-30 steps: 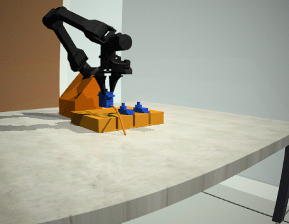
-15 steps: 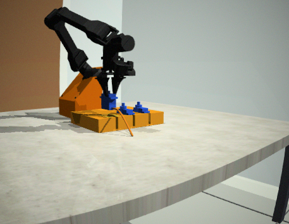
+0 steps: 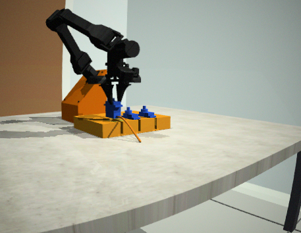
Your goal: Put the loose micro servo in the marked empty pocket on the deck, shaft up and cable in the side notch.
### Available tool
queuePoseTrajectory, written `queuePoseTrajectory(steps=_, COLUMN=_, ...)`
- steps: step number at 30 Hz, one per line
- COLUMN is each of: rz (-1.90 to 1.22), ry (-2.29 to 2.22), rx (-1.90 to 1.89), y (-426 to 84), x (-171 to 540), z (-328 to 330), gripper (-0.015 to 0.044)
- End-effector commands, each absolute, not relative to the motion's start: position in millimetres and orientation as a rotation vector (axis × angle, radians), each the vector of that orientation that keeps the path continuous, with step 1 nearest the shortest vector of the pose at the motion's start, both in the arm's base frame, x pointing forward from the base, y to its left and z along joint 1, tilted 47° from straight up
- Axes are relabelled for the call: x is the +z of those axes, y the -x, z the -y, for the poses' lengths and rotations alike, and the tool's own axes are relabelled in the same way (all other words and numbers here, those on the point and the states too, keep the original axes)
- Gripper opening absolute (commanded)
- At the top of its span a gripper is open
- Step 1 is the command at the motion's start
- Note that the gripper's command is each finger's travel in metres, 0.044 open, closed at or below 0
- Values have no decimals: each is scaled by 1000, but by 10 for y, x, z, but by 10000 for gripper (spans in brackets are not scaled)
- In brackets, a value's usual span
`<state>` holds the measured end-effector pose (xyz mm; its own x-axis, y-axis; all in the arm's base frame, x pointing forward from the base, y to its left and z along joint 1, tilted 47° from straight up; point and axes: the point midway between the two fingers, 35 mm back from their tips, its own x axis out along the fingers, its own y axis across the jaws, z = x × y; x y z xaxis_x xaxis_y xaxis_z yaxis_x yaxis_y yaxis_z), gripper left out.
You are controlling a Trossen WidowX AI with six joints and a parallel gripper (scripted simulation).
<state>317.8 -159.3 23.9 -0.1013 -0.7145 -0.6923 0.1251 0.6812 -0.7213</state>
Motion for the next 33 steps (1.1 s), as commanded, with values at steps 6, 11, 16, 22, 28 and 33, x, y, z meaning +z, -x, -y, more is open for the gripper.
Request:
queuePoseTrajectory(steps=6, rz=-1518, ry=517, rx=-759, y=-3179, x=228, z=1604, gripper=0)
queuePoseTrajectory(steps=11, rz=-1518, ry=518, rx=-760, y=-3174, x=196, z=1638, gripper=0)
queuePoseTrajectory(steps=16, rz=-1518, ry=518, rx=-760, y=-3168, x=162, z=1674, gripper=0)
queuePoseTrajectory(steps=22, rz=-1518, ry=518, rx=-760, y=-3163, x=128, z=1710, gripper=0)
queuePoseTrajectory(steps=28, rz=-1518, ry=518, rx=-760, y=-3158, x=94, z=1746, gripper=0)
queuePoseTrajectory(steps=33, rz=-1518, ry=518, rx=-760, y=-3153, x=66, z=1776, gripper=0)
